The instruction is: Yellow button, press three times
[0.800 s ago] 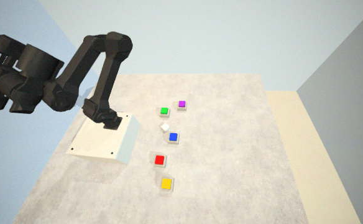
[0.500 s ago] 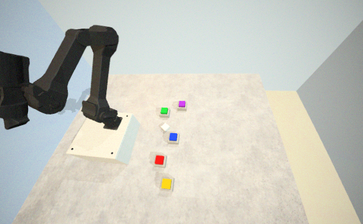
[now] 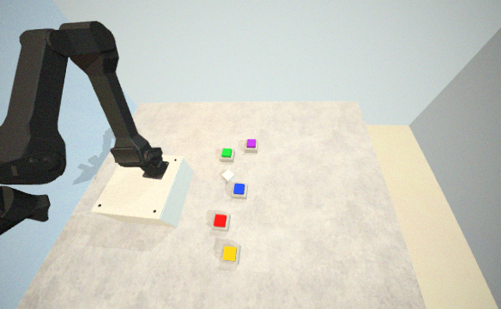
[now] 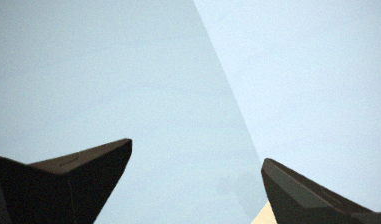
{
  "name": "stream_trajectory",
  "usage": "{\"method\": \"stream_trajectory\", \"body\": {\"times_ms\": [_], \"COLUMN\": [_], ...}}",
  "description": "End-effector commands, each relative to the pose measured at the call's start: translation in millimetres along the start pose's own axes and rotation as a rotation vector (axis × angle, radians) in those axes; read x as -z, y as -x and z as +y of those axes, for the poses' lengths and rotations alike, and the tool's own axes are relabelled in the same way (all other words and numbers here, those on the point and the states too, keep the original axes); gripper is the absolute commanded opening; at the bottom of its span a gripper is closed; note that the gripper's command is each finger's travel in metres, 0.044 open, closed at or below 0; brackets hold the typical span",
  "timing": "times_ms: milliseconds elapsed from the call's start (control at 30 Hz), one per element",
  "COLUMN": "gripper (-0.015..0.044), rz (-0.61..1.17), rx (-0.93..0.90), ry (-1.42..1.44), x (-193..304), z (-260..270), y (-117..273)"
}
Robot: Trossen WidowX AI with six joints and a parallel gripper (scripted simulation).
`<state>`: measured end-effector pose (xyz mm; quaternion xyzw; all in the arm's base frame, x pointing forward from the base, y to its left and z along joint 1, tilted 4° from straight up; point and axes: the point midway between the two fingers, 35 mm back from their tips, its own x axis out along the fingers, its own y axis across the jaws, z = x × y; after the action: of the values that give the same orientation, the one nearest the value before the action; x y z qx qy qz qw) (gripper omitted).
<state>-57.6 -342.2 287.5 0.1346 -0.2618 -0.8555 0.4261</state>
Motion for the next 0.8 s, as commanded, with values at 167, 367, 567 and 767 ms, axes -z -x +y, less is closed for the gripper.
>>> {"method": "stream_trajectory", "body": {"times_ms": [167, 367, 567, 767], "gripper": [0.04, 0.04, 0.04, 0.04], "rz": [0.529, 0.82, 1.085, 1.342], "rx": [-0.347, -0.667, -1.058, -1.509], "ry": [0.756, 1.208, 1.613, 1.935], "x": [144.2, 220.4, 270.3, 287.4], "z": [64.8, 74.0, 58.7, 25.6], "y": [48.4, 118.0, 204.1, 292.3]}}
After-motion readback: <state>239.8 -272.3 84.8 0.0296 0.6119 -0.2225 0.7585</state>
